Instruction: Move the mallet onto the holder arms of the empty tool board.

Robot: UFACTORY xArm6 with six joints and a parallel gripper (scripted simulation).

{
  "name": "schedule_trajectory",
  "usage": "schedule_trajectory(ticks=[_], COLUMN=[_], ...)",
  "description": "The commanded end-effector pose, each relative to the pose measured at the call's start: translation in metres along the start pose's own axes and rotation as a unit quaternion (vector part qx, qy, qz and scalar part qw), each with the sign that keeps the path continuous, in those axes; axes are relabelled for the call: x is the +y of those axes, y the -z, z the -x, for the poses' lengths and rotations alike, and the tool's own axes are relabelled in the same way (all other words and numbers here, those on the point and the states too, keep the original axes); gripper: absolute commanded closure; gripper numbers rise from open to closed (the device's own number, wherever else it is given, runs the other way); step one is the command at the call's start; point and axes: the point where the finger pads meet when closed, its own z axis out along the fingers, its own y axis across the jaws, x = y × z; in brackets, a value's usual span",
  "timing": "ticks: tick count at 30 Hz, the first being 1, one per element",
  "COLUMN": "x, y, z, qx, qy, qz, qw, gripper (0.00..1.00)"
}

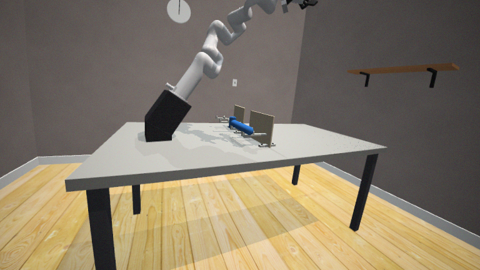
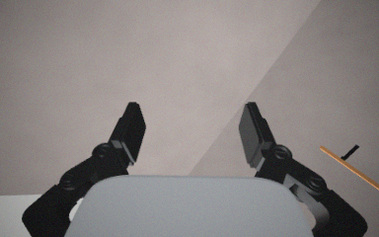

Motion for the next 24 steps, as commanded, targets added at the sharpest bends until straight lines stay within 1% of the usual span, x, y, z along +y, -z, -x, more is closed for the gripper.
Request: schedule_trajectory(ticks=[1, 4, 6, 7, 12, 21, 23, 24], x=[0.026, 0.041, 0.041, 0.055, 0.078, 0.124, 0.124, 0.139], y=[-0.017, -0.026, -0.026, -0.033, -0.042, -0.054, -0.054, -0.056], z=[-0.031, -0.049, -0.049, -0.067, -0.094, -0.153, -0.153, -0.173], qx=[0.017, 0.029, 0.029, 0.039, 0.052, 0.070, 0.070, 0.073], qy=[0.063, 0.096, 0.096, 0.128, 0.177, 0.275, 0.275, 0.307], qz=[0.037, 0.056, 0.056, 0.075, 0.104, 0.167, 0.167, 0.187], qw=[0.997, 0.993, 0.993, 0.988, 0.977, 0.944, 0.944, 0.930], gripper=[0.00, 0.00, 0.00, 0.00, 0.00, 0.00, 0.00, 0.00])
